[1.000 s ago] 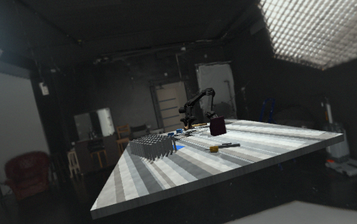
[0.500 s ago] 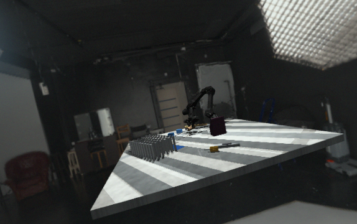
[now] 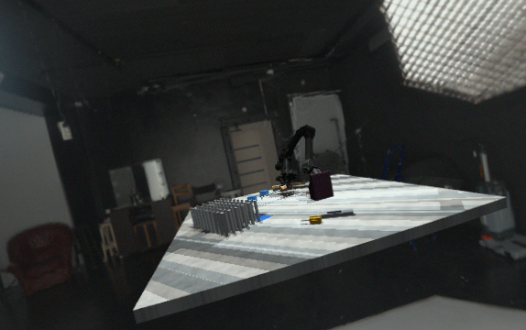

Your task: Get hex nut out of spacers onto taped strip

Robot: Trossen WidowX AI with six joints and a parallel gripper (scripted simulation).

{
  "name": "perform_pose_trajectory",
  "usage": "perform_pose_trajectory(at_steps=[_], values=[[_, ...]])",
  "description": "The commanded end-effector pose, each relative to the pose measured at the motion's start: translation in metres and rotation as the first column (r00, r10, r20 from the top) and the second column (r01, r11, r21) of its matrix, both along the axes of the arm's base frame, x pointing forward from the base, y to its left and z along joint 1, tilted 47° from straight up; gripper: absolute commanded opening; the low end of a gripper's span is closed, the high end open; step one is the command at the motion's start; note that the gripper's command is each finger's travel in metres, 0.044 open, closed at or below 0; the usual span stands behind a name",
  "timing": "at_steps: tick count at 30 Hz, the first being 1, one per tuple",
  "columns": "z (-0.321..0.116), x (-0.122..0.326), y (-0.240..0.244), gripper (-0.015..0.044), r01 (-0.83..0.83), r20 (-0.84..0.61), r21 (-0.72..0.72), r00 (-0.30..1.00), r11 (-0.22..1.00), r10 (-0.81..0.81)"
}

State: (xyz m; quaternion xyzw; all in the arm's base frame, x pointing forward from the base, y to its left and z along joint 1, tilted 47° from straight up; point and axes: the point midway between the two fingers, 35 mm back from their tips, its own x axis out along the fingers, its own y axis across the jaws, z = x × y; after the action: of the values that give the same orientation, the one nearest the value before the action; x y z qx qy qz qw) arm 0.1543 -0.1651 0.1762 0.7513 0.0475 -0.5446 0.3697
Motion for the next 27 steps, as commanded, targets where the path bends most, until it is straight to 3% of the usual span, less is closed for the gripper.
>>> perform_pose_trajectory(at_steps=[1, 27], values=[[0.006, -0.007, -0.002, 0.0000, 0.007, 0.030, 0.011, 1.000, 1.000, -0.007], [0.028, -0.054, -0.011, 0.0000, 0.105, 0.200, 0.048, 0.973, 0.993, -0.113]])
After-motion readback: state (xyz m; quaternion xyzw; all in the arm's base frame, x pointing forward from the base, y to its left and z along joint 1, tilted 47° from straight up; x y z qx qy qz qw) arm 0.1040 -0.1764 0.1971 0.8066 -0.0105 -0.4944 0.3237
